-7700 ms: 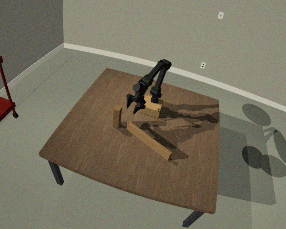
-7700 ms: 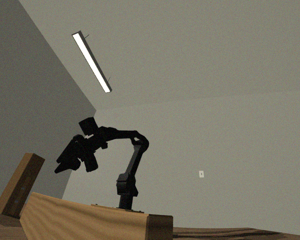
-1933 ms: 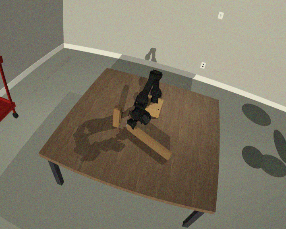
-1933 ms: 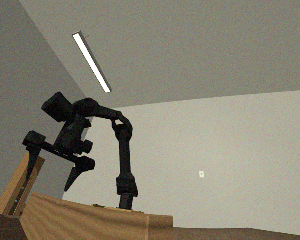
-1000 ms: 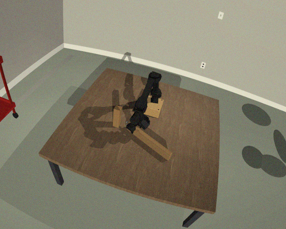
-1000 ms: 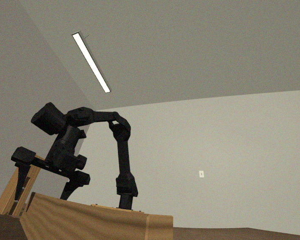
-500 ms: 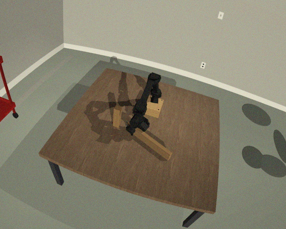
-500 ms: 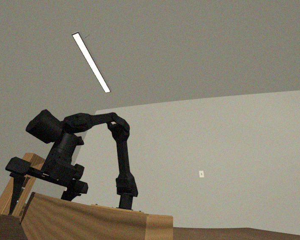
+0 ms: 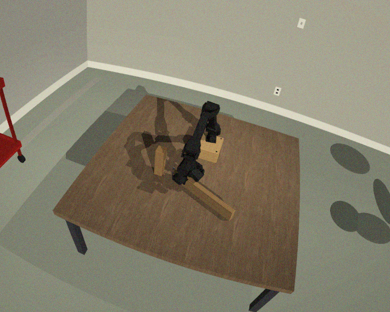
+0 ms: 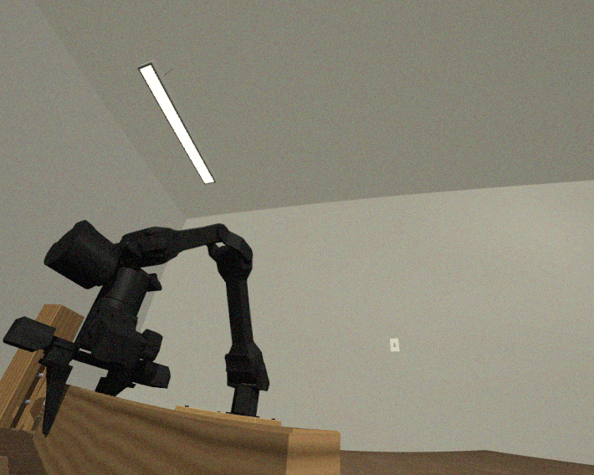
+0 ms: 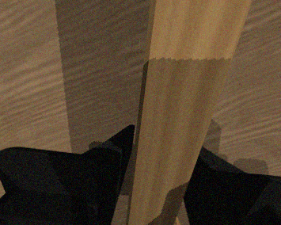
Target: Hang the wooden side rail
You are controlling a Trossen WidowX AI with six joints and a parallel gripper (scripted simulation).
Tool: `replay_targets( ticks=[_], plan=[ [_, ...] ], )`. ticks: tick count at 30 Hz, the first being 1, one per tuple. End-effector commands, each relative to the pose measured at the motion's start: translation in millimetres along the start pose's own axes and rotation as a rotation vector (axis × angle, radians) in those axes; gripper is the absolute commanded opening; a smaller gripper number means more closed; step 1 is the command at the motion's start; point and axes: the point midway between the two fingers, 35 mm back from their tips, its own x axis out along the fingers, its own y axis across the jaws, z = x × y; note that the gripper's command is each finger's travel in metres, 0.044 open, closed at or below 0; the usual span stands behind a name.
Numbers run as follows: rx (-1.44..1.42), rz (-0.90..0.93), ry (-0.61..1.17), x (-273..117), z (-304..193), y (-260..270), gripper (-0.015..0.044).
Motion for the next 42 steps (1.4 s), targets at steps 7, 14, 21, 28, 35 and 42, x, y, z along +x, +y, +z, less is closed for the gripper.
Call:
replay_targets(
  ticks=[7,14,21,28,35,42],
  plan=[
    [-0.004,0.000,-0.003,0.4,0.6,0.0,0.0006],
    [-0.009,0.000,-0.003,0.2,0.7,0.1,0.0000],
    [-0.070,0.000,-0.003,0.1,1.5,1.8,0.0000],
    [-0.131,0.000,-0.003,0.2,-0.2,8.2,0.0000],
    [-0.192,0.001,-0.003,0.4,-2.2,14.6,0.0000],
    [-0.253,0.001,-0.003,0.5,-4.5,20.9,0.0000]
  ],
)
